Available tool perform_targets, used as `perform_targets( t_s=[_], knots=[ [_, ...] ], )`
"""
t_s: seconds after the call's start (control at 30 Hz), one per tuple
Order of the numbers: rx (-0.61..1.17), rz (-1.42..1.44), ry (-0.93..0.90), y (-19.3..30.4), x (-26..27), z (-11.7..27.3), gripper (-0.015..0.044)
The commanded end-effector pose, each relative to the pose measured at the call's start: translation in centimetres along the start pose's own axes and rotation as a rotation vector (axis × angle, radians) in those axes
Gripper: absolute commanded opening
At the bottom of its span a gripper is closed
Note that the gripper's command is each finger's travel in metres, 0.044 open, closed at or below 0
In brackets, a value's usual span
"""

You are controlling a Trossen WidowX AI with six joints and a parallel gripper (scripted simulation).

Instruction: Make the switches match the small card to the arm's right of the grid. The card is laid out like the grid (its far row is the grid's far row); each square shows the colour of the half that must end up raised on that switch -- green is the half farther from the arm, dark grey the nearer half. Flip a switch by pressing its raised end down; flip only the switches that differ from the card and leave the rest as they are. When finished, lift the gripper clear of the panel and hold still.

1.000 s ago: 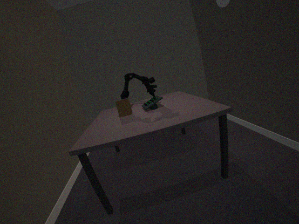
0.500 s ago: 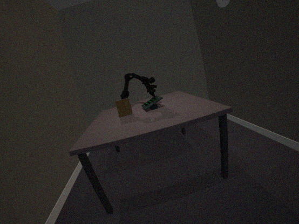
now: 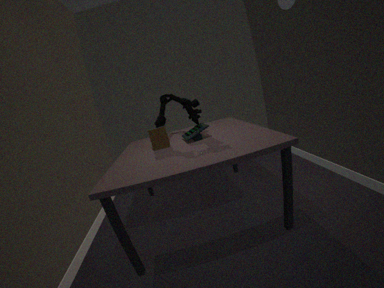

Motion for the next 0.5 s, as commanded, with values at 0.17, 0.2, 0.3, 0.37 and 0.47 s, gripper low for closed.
perform_targets(
  t_s=[0.17,0.2,0.3,0.37,0.47],
  knots=[
    [0.000,-0.005,0.004,0.01,-0.06,-0.16,0.0000],
    [0.000,-0.005,0.004,0.01,-0.06,-0.17,0.0000],
    [0.000,-0.005,0.004,0.01,-0.05,-0.21,0.0000],
    [0.000,-0.005,0.004,0.01,-0.05,-0.24,0.0000],
    [0.000,-0.005,0.004,0.01,-0.05,-0.28,0.0000]
  ],
)
Point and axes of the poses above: the point midway between the two fingers, 35 mm back from their tips, its own z axis back along the fingers, its own x axis across the jaws, y = z × x, the point moved 5 cm from there along z, back along the fingers, and after that the axes turned 13 degrees about -z, right-handed, at the moved point
